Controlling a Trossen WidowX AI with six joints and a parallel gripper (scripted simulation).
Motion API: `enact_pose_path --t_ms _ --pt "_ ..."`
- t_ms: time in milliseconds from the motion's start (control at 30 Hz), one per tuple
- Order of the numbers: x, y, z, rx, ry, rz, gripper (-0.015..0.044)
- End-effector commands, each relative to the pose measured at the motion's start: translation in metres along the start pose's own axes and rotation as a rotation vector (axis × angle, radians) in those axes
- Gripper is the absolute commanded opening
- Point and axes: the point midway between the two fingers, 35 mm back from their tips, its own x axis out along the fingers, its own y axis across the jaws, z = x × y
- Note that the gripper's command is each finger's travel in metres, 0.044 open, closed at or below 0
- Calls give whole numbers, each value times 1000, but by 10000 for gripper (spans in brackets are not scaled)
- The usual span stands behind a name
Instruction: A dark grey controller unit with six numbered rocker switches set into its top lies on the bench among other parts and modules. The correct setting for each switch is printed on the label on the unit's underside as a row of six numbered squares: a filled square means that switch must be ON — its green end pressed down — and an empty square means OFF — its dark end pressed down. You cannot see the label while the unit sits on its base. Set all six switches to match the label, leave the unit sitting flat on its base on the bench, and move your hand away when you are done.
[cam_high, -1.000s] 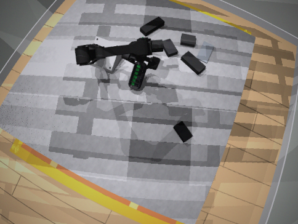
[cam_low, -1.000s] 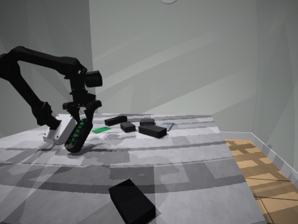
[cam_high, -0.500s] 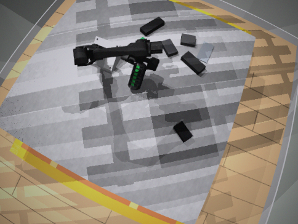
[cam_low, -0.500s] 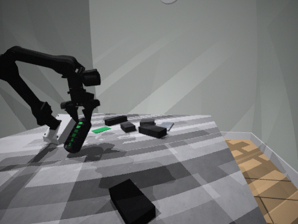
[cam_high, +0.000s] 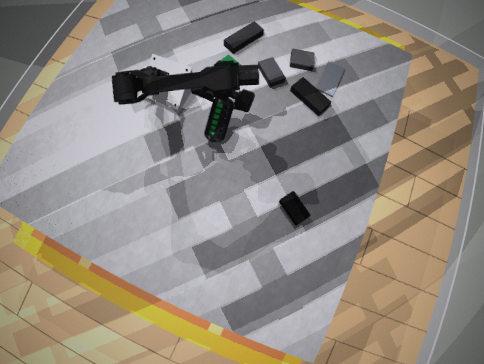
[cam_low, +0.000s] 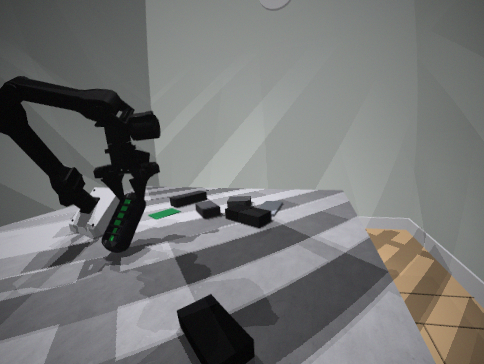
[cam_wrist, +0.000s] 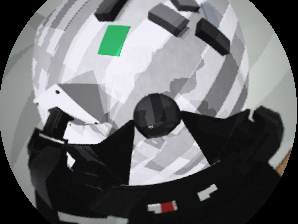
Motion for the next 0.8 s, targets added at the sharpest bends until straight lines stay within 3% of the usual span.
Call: enact_pose_path --t_ms 0,767 --pt "-4 -1 -4 0 -10 -7 335" --pt "-11 -1 -20 -1 -49 -7 335"
